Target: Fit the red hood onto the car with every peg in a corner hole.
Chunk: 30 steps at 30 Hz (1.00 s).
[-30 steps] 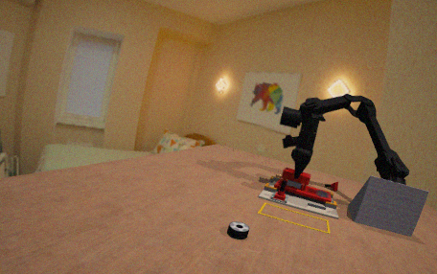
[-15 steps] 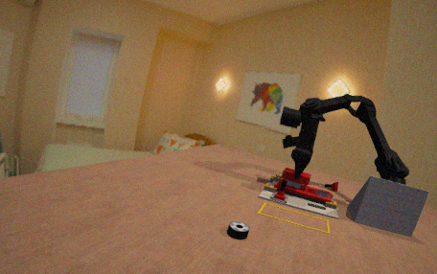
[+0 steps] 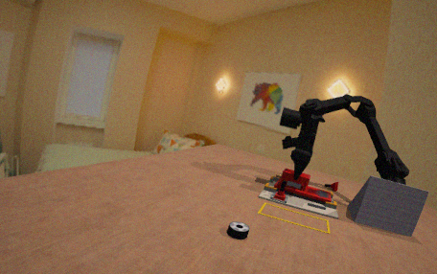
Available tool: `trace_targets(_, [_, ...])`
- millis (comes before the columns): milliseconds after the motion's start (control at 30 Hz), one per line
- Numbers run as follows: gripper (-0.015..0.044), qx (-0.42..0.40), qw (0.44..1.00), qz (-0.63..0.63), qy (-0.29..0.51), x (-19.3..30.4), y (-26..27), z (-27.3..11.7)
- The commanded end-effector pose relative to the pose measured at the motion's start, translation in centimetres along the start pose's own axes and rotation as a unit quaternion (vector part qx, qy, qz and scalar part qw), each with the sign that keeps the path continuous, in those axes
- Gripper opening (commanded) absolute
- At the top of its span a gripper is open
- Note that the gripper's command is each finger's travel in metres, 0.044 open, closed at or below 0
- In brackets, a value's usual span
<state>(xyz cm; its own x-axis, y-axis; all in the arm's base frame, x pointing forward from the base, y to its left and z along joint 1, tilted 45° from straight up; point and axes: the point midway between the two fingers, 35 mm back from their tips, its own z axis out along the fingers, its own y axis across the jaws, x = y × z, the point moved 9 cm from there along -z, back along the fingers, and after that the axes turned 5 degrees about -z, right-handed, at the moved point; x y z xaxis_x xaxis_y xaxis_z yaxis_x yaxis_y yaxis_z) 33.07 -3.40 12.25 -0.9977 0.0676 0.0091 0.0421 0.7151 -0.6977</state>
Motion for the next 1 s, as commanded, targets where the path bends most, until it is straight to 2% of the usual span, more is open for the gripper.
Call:
trace_targets(0, [0.0, 0.002, 1.0, -0.003, 0.0, 0.0, 0.0, 0.2])
trace_targets(967, [0.0, 0.002, 1.0, -0.003, 0.0, -0.1, 0.0, 1.4])
